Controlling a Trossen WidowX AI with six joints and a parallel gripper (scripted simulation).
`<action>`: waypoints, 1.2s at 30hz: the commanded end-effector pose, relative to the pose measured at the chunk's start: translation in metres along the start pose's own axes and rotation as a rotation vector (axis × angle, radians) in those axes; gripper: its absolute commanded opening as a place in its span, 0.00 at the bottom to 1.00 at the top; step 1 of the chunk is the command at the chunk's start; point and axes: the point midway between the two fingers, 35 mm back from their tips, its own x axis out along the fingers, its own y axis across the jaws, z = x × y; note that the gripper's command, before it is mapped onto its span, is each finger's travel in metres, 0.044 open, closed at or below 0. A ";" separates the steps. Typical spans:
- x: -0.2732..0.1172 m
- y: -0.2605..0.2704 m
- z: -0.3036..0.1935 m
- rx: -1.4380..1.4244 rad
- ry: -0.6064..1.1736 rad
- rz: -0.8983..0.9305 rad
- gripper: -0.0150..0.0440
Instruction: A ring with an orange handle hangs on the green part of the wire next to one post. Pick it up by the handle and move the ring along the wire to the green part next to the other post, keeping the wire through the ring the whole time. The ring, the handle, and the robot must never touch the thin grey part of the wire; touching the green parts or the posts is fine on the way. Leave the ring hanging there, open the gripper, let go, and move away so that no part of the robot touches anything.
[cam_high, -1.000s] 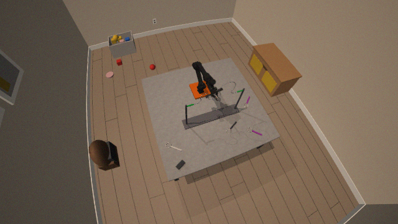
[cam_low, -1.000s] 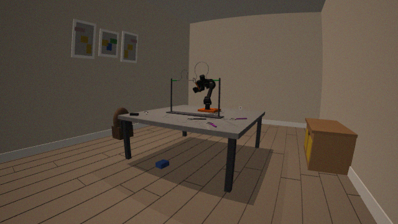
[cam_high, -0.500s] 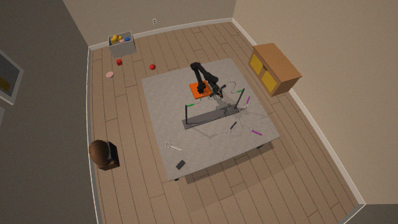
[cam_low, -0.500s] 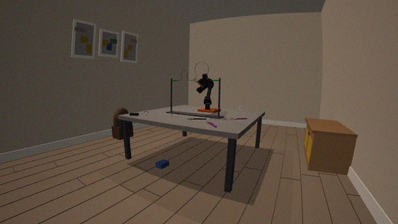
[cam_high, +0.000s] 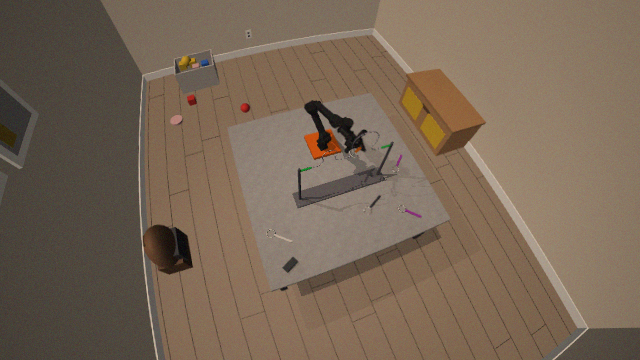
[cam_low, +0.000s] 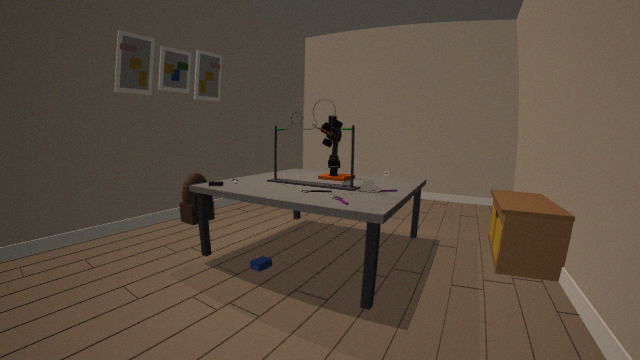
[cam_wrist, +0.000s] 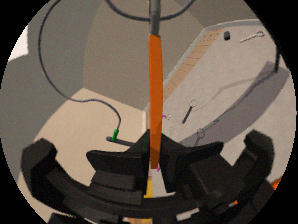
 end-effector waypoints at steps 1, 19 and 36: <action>0.000 0.017 0.002 0.089 -0.006 0.053 0.00; -0.010 0.080 0.021 0.479 -0.011 0.267 0.00; -0.027 0.120 0.052 0.778 -0.012 0.429 0.00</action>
